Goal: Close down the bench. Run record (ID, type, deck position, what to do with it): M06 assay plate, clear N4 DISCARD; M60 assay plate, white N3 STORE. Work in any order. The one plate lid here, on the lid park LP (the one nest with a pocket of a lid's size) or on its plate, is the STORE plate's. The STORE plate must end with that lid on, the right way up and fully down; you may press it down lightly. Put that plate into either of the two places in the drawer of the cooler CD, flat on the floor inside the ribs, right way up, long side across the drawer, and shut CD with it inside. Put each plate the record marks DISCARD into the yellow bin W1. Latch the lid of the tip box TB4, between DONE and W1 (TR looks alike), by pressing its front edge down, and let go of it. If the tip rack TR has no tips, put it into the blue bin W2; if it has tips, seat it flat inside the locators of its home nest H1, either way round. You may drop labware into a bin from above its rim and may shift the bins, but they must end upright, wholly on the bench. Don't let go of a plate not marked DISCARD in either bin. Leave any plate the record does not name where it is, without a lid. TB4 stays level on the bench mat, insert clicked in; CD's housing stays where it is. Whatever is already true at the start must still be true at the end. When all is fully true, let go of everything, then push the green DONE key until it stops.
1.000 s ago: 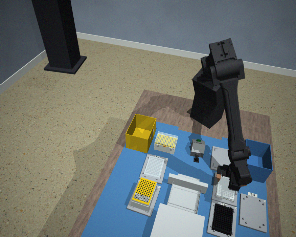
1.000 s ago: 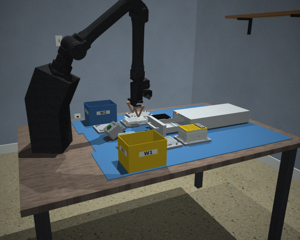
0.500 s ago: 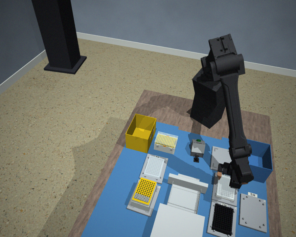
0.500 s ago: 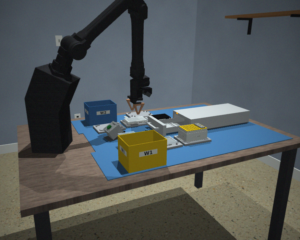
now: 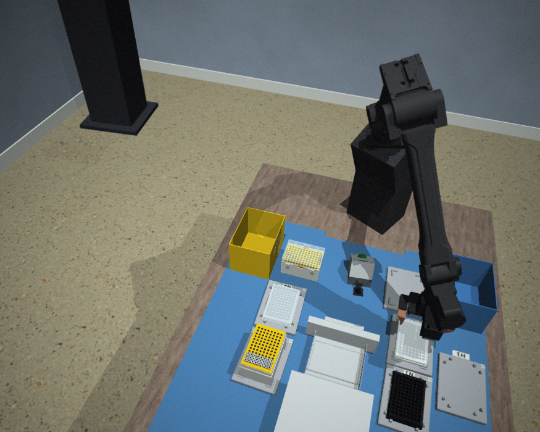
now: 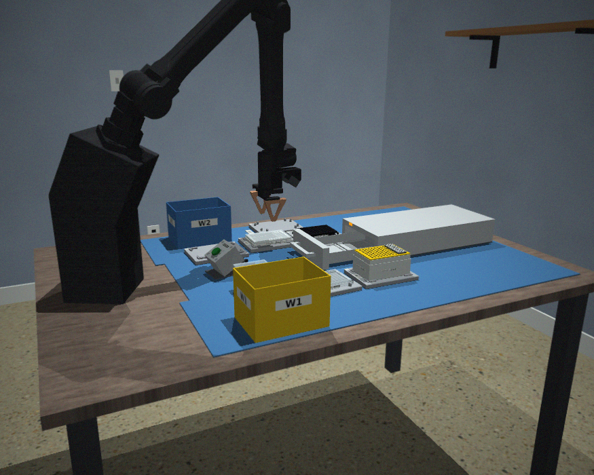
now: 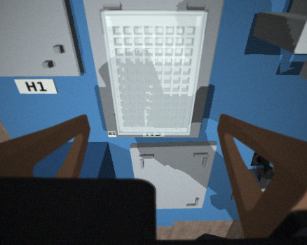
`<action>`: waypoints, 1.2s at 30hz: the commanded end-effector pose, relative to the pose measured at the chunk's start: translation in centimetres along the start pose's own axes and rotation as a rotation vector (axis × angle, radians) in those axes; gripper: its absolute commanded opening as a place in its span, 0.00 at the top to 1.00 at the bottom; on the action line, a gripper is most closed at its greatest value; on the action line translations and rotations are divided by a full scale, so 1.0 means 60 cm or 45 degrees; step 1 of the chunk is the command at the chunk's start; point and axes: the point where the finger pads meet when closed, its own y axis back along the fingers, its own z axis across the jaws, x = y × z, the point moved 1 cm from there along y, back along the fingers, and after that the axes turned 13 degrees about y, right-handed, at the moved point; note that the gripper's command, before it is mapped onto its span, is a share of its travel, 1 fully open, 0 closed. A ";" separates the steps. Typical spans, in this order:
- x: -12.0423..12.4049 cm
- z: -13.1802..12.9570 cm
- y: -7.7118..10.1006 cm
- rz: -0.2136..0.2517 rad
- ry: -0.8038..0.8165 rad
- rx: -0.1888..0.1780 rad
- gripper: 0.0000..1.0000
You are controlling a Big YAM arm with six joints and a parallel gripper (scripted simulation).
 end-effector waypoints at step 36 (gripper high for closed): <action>-0.012 0.010 0.106 -0.032 -0.007 -0.007 0.00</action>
